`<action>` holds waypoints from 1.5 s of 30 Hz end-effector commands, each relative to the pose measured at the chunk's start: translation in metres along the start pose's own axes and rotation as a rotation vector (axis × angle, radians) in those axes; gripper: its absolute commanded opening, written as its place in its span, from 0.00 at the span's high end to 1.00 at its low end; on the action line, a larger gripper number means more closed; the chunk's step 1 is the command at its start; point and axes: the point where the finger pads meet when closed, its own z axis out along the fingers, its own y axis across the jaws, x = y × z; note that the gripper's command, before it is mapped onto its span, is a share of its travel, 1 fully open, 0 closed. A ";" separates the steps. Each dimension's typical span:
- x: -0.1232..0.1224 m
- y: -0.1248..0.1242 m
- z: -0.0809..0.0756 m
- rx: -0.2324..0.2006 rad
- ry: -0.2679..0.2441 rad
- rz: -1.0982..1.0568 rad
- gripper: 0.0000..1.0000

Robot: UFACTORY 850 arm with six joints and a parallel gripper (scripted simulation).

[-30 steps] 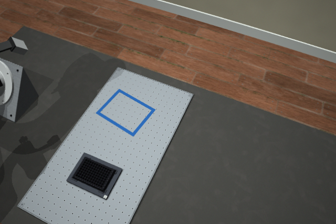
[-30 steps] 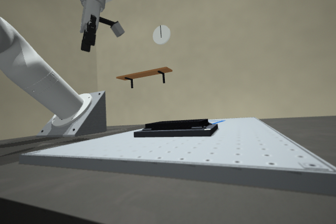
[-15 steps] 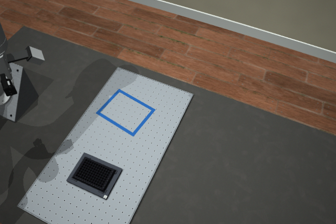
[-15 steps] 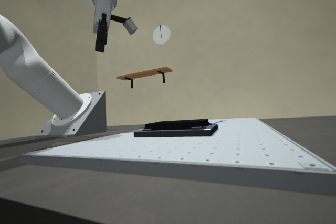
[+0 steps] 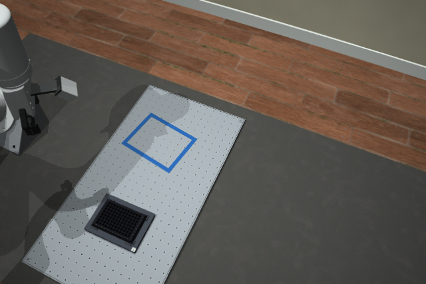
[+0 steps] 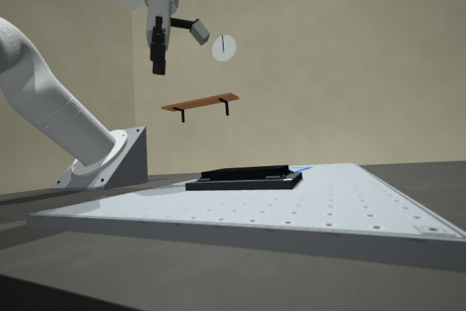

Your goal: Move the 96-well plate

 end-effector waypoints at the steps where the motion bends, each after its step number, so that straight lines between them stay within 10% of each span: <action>1: 0.013 0.011 0.003 -0.001 0.003 0.008 0.00; 45: 0.114 0.141 0.081 -0.022 0.082 0.501 0.00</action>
